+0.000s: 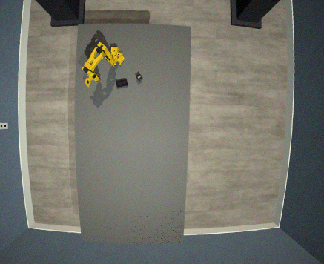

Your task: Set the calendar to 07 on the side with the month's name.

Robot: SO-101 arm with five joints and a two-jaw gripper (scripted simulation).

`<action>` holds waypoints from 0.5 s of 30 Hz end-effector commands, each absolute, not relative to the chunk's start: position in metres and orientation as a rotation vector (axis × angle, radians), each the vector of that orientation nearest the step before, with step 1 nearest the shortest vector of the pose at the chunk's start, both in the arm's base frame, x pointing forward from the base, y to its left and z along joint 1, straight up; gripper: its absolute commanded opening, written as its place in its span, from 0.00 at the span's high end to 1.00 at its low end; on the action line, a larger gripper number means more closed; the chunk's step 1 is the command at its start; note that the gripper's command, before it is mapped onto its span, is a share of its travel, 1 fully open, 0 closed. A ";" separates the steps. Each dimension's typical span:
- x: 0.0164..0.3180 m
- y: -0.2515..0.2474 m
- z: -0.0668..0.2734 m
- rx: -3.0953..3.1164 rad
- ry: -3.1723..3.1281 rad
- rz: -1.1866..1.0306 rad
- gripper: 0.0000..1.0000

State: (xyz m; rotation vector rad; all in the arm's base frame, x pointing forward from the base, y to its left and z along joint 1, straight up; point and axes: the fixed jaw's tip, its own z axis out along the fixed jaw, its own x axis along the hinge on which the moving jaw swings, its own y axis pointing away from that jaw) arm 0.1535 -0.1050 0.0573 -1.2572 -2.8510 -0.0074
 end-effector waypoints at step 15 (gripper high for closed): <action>0.159 -0.092 0.064 -1.192 -2.959 0.014 1.00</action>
